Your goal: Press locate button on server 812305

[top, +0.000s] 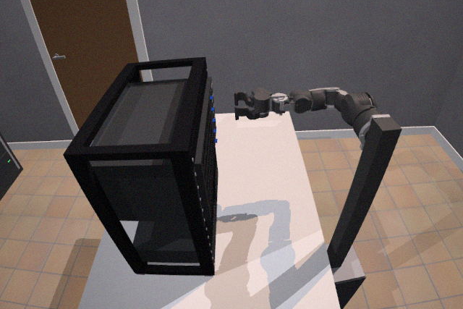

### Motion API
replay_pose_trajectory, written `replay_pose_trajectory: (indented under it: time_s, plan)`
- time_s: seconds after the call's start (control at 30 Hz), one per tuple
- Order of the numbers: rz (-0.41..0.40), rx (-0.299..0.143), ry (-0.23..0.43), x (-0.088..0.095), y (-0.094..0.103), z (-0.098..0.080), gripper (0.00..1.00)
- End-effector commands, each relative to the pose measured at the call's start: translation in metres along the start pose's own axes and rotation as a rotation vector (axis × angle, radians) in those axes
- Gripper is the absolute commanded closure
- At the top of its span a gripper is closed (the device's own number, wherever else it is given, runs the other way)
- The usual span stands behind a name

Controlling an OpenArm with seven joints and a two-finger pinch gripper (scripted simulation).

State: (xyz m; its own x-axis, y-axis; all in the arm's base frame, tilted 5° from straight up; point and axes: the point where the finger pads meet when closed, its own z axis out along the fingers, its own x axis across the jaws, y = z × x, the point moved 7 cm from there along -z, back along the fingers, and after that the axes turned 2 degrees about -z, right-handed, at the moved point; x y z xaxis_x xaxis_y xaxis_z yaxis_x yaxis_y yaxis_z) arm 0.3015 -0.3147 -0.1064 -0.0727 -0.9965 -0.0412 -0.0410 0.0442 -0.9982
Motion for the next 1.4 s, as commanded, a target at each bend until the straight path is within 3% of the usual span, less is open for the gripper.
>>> replay_pose_trajectory:
  time_s: [0.0,0.27,0.93,1.37]
  plan:
    - [-0.002,0.011,0.006,0.001,-0.003,0.0,0.4]
    - [-0.002,0.011,0.006,0.001,-0.009,0.0,0.4]
    - [-0.002,0.011,0.006,0.002,-0.045,-0.001,0.4]
    - [-0.002,0.011,0.006,0.002,-0.048,0.004,0.4]
